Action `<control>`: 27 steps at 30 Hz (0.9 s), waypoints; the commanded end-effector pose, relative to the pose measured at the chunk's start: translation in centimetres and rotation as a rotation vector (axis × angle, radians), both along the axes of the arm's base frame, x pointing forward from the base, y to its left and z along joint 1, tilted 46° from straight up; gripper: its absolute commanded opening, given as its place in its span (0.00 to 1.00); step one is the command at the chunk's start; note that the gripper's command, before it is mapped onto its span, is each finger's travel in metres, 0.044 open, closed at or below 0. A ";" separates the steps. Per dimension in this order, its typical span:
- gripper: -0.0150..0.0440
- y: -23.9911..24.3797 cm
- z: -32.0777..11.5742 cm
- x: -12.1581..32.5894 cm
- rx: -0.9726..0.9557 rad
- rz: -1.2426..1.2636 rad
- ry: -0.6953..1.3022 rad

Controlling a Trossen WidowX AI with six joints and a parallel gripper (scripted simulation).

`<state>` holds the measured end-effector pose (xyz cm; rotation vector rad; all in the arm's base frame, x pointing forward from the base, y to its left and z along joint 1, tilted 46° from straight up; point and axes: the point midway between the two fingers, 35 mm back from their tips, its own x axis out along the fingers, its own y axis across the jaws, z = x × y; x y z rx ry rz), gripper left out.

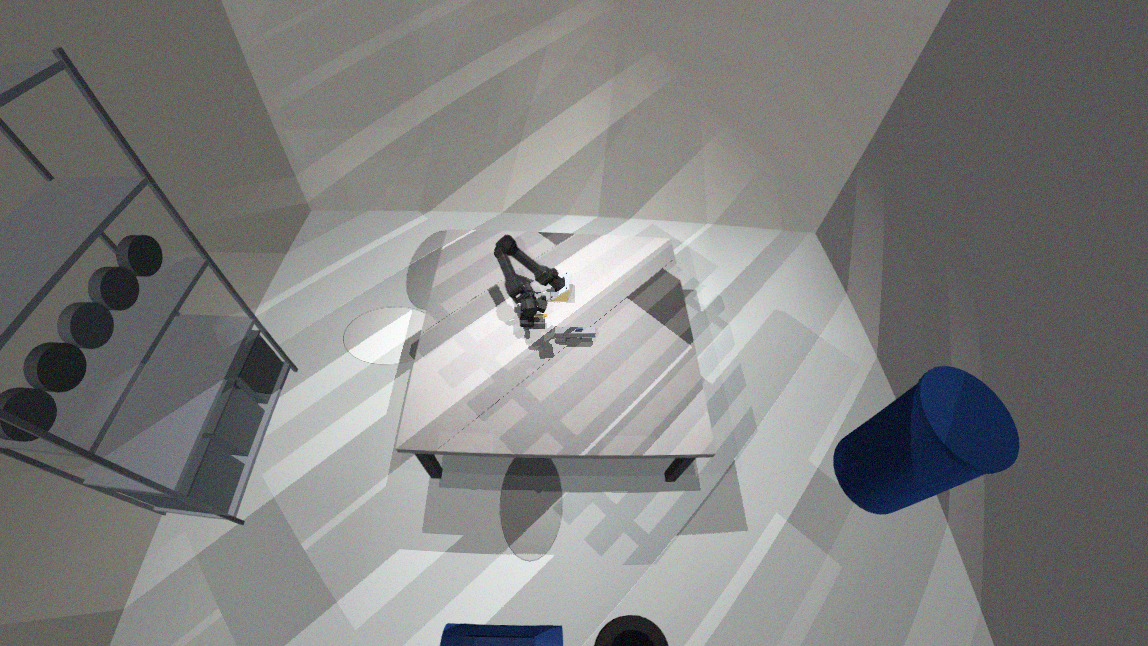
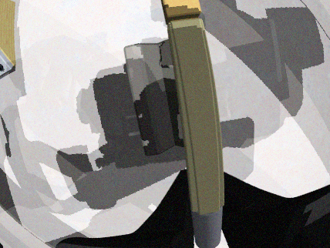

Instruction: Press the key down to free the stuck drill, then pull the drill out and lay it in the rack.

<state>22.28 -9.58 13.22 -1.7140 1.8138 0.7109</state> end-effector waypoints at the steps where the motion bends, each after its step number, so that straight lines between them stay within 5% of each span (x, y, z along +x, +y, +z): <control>1: 0.25 0.1 0.3 -0.7 0.004 0.000 -0.008; 27: 0.25 -2.3 -1.9 -1.1 0.002 0.000 -0.008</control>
